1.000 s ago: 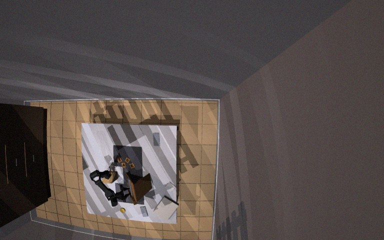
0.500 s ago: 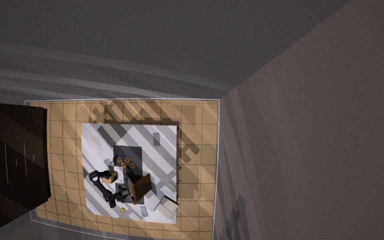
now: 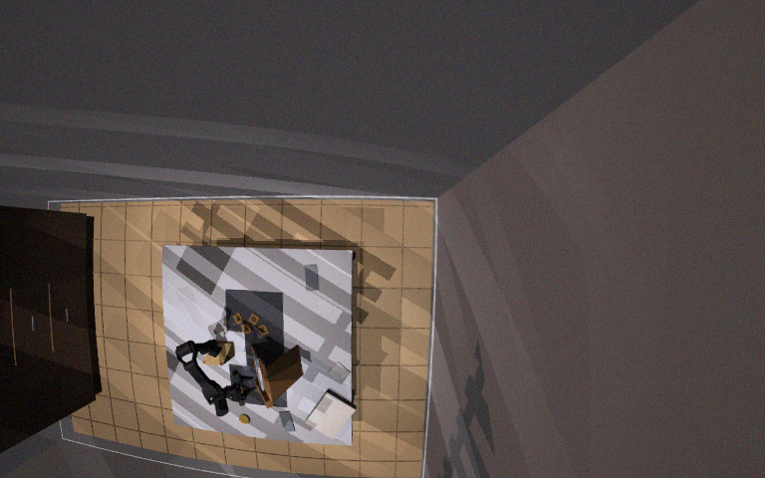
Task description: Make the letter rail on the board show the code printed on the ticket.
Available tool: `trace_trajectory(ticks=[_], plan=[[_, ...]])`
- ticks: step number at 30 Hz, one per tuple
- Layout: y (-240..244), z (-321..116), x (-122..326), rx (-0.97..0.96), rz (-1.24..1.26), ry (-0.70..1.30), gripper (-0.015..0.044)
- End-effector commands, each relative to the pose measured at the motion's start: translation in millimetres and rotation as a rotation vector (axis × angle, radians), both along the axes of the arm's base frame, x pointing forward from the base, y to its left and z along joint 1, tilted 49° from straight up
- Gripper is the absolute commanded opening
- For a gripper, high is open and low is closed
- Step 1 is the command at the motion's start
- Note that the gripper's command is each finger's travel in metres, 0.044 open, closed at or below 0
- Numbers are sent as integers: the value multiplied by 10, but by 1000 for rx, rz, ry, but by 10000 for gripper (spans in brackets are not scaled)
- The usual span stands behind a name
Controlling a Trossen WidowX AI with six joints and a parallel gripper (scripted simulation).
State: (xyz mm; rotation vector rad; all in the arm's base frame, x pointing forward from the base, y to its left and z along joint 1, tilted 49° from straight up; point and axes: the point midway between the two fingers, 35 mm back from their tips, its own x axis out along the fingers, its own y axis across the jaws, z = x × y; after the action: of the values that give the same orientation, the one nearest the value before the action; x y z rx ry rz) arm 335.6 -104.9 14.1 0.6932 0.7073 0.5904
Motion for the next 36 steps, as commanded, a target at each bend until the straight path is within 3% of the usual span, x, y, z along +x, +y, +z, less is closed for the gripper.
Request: trace_trajectory(ticks=[1, 15, 26, 36], plan=[[-21, 18, -19, 2, 3, -6, 295], [-91, 77, -81, 2, 3, -5, 295], [-87, 53, -81, 1, 0, 2, 6], [-83, 51, -52, -7, 17, 24, 0]])
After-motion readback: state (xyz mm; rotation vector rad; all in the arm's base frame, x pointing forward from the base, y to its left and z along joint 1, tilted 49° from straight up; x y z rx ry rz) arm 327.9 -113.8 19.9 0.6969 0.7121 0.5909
